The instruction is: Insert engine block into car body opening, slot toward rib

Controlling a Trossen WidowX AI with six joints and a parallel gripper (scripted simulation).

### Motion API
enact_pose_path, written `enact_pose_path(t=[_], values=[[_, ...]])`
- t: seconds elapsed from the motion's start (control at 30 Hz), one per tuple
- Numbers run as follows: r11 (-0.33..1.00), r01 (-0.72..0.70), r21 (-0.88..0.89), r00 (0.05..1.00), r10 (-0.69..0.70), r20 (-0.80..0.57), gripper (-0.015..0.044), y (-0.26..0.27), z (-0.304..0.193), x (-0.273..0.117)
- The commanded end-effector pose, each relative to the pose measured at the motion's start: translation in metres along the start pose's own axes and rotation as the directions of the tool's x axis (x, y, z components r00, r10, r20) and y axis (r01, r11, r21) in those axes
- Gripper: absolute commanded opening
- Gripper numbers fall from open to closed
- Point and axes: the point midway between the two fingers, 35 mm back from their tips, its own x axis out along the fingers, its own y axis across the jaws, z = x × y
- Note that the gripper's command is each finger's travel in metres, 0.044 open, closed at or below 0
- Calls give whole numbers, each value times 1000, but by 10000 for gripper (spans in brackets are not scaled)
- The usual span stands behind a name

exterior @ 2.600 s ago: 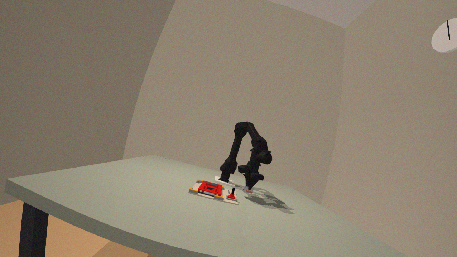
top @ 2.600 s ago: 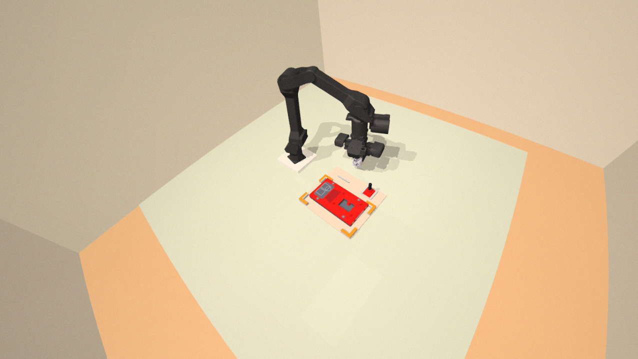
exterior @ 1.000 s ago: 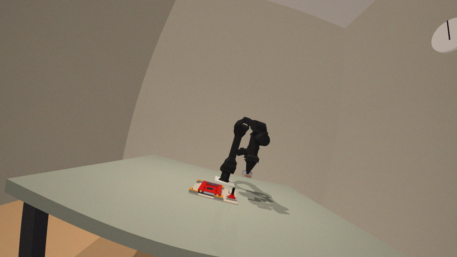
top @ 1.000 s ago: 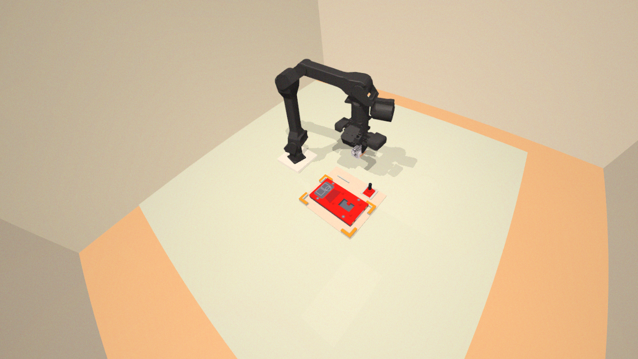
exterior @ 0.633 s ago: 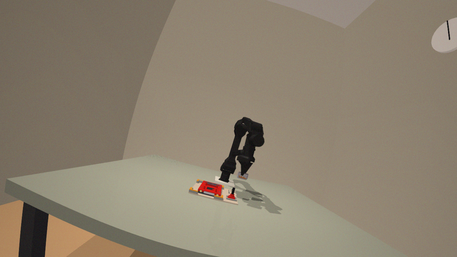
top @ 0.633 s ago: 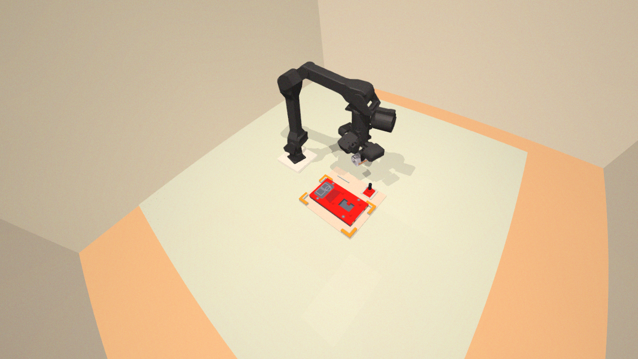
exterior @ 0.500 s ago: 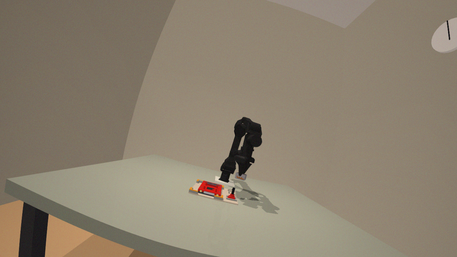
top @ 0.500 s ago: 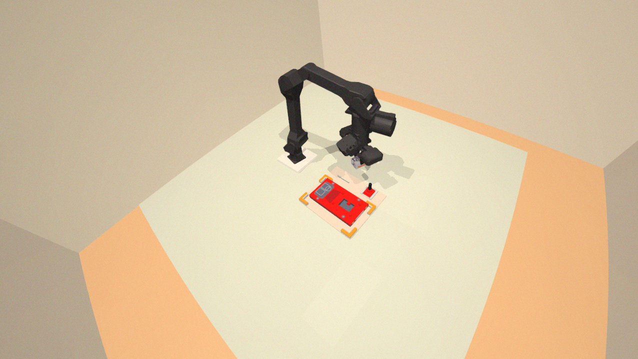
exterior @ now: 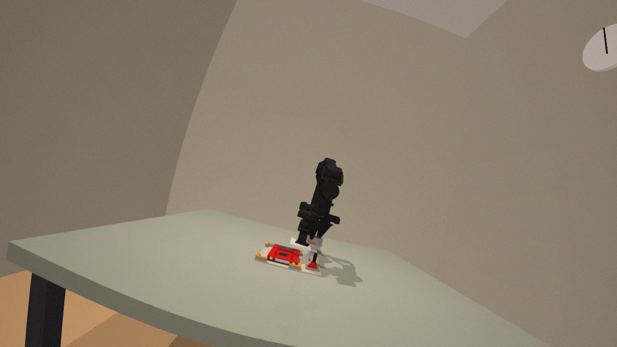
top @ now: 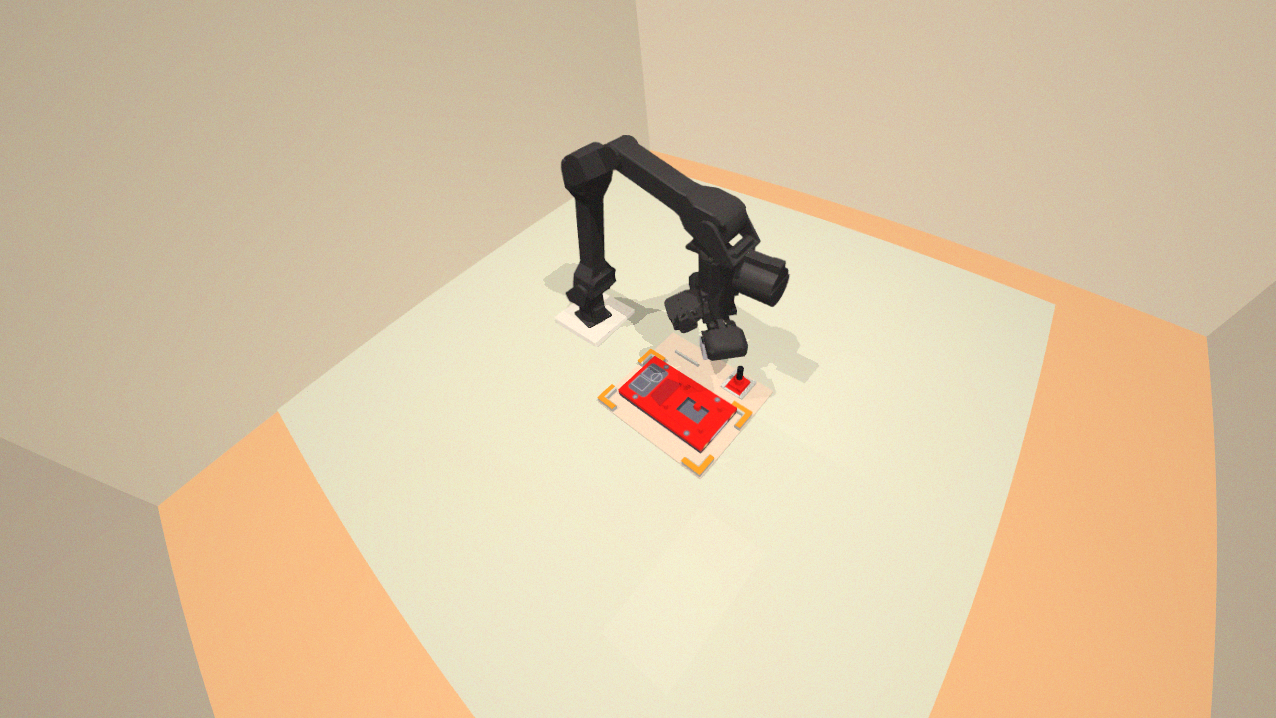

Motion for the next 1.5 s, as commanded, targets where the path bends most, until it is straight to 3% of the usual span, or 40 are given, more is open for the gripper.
enact_pose_path(t=[0.0,0.43,1.0,1.2,1.47], values=[[994,-1,107,1000,2,-3,0,12,6,5],[905,-1,426,1000,1,0,0,44,27,19],[670,-1,743,1000,-1,2,0,79,57,37],[636,-1,772,1000,-1,2,157,79,56,37],[655,-1,756,1000,-1,2,158,79,56,37]])
